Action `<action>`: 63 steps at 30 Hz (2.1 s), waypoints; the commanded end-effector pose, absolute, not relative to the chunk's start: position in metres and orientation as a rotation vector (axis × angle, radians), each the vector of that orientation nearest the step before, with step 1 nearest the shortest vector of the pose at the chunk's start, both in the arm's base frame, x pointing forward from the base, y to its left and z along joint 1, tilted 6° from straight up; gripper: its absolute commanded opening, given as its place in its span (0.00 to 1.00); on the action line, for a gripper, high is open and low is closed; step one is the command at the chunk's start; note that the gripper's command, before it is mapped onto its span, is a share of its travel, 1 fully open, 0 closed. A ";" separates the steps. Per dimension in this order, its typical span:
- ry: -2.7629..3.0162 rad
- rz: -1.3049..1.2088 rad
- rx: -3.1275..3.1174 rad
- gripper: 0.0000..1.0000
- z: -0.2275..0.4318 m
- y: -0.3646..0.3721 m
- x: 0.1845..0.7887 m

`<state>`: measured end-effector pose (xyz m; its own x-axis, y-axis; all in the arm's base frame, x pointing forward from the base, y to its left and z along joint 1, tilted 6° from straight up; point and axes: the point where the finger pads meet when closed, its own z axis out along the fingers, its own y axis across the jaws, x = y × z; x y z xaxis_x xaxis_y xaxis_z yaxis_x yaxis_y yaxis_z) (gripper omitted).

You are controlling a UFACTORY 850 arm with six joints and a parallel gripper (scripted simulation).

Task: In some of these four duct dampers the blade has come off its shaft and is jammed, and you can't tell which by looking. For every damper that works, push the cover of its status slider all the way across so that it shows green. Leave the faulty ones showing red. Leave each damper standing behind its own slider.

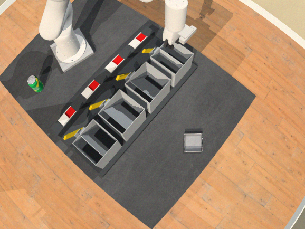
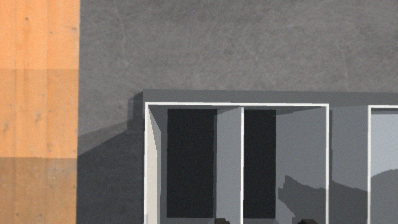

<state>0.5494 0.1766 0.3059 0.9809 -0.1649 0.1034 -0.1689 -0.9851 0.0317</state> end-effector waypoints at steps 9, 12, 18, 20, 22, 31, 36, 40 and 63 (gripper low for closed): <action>-0.260 0.159 3.087 0.39 0.307 0.177 0.550; -0.260 0.159 3.087 0.39 0.307 0.177 0.550; -0.260 0.159 3.087 0.39 0.307 0.177 0.550; -0.260 0.159 3.087 0.39 0.307 0.177 0.550; -0.260 0.159 3.087 0.39 0.307 0.177 0.550; -0.260 0.159 3.087 0.39 0.307 0.177 0.550; -0.260 0.159 3.087 0.39 0.307 0.177 0.550; -0.260 0.159 3.087 0.39 0.307 0.177 0.550; -0.260 0.159 3.087 0.00 0.307 0.177 0.550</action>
